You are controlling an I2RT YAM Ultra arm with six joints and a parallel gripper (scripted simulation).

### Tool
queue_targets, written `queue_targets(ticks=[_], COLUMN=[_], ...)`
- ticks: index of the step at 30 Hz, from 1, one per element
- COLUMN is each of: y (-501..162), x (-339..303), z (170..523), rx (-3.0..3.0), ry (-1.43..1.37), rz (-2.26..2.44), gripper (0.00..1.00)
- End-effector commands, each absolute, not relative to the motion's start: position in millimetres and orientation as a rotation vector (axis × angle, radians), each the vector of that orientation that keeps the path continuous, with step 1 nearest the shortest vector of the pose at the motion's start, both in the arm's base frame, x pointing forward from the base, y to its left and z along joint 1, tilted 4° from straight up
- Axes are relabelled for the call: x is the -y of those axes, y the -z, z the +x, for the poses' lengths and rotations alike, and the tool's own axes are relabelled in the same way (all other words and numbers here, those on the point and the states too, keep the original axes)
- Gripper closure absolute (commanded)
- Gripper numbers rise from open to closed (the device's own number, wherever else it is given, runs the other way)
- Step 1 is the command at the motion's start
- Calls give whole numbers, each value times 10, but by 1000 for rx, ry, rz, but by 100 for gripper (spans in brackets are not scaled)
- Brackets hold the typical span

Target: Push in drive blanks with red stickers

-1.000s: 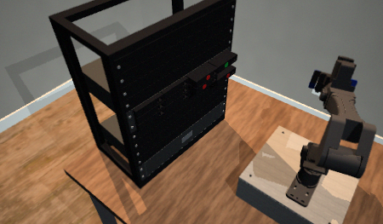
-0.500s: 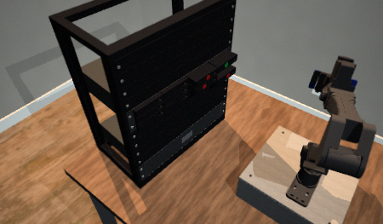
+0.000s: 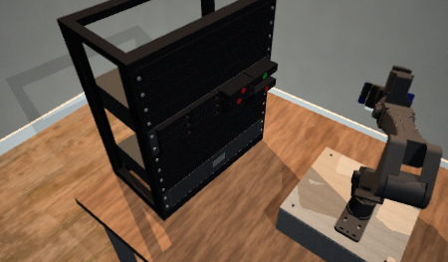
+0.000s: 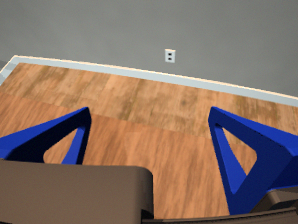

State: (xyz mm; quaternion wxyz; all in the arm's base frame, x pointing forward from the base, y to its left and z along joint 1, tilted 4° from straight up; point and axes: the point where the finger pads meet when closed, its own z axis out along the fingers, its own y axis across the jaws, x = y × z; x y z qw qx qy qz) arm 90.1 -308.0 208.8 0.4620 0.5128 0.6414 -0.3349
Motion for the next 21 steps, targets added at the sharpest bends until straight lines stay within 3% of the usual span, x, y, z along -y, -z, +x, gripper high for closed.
queue_targets(ticks=[1, 21], y=[-2144, -2289], x=[3000, 2497], z=[968, 1643], rx=[-1544, -1422], ry=[800, 489], rz=[1254, 1197], gripper=[0, 0])
